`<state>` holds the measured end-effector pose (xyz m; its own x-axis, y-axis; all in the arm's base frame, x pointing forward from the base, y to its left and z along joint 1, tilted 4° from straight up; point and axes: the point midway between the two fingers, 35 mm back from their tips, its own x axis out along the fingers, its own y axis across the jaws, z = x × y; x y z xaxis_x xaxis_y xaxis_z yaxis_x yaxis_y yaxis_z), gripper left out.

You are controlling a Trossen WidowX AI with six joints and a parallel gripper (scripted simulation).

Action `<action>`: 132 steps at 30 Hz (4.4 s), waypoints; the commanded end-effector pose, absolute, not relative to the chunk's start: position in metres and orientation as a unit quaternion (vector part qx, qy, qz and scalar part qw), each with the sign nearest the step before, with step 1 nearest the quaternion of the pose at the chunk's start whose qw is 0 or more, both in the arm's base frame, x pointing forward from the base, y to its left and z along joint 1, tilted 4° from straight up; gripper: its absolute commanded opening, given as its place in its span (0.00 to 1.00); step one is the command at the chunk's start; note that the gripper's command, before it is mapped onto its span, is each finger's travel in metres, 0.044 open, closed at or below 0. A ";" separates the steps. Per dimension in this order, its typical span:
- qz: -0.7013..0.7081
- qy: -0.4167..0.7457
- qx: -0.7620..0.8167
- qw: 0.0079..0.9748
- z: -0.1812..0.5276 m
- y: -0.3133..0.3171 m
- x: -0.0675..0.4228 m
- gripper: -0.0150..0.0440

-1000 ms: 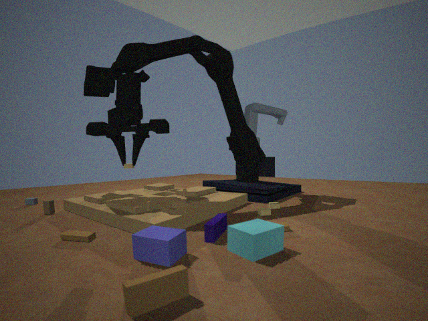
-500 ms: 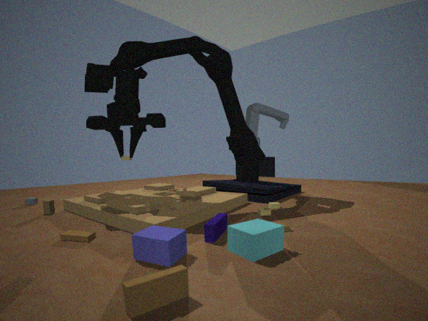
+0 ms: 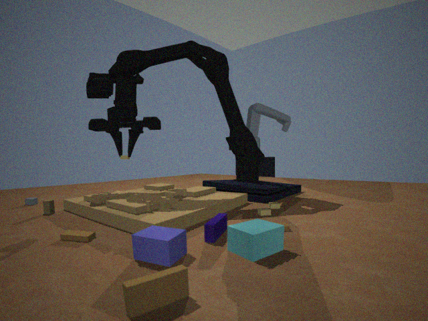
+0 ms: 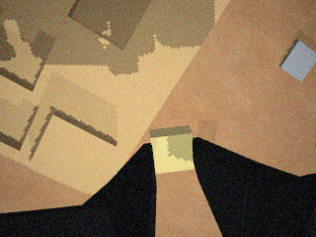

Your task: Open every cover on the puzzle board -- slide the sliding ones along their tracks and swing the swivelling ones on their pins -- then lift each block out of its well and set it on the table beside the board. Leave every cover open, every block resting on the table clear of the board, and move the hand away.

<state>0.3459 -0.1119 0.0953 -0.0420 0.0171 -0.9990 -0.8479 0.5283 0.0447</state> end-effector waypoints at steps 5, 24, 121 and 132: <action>0.355 0.629 -0.333 0.605 0.096 -0.140 0.335 0.39; 0.355 0.632 -0.334 0.603 0.096 -0.206 0.298 0.39; 0.353 0.631 -0.334 0.605 0.009 -0.221 0.285 1.00; 0.354 0.632 -0.334 0.603 0.044 -0.221 0.286 1.00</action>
<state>0.2847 -0.2198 0.0334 -0.0553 0.0131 -0.9984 -0.8485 0.5265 0.0539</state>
